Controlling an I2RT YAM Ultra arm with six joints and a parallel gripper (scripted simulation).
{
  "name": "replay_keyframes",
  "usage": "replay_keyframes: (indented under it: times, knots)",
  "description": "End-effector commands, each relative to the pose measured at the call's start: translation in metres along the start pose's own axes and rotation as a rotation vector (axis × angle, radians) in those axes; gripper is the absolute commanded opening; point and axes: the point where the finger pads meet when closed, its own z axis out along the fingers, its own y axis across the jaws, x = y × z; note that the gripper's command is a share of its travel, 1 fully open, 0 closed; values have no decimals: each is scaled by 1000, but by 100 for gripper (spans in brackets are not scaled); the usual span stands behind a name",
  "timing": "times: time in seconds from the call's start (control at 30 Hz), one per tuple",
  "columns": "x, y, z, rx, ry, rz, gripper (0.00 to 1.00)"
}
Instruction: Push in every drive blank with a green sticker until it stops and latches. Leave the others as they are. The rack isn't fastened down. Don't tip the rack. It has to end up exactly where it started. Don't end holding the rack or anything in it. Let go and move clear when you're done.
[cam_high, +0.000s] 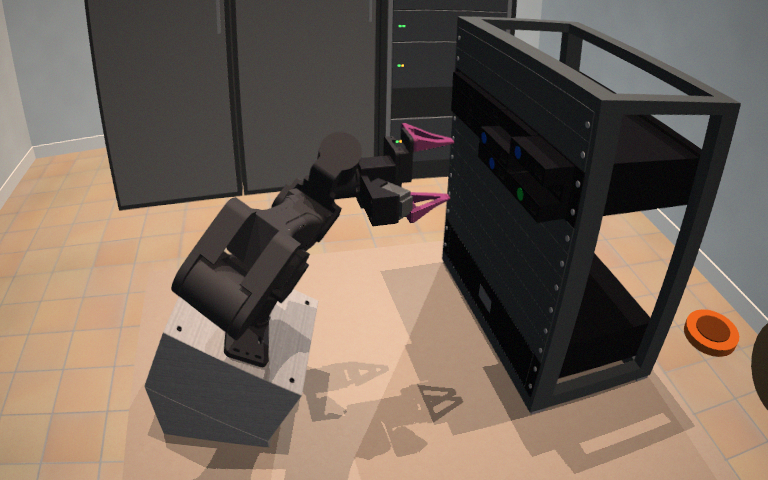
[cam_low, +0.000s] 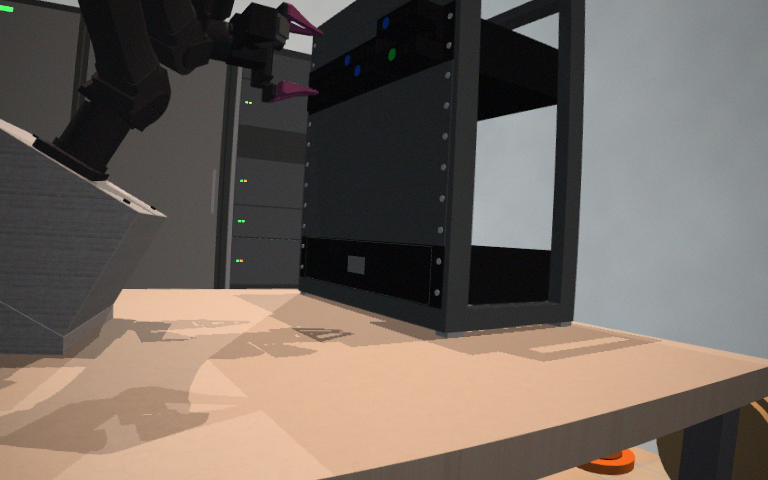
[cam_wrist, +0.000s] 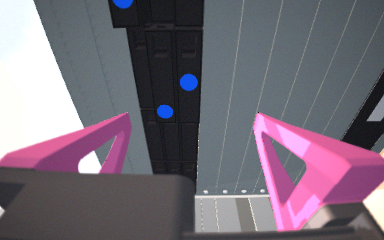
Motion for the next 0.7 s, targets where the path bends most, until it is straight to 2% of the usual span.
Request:
replay_keyframes:
  times: [0.0,0.37,0.57,0.67]
  knots:
    - [-3,10,1,-21,-2,29,100]
    - [0,11,3,-13,-3,19,100]
    - [10,27,8,-11,-3,20,100]
    - [12,22,6,-4,5,6,100]
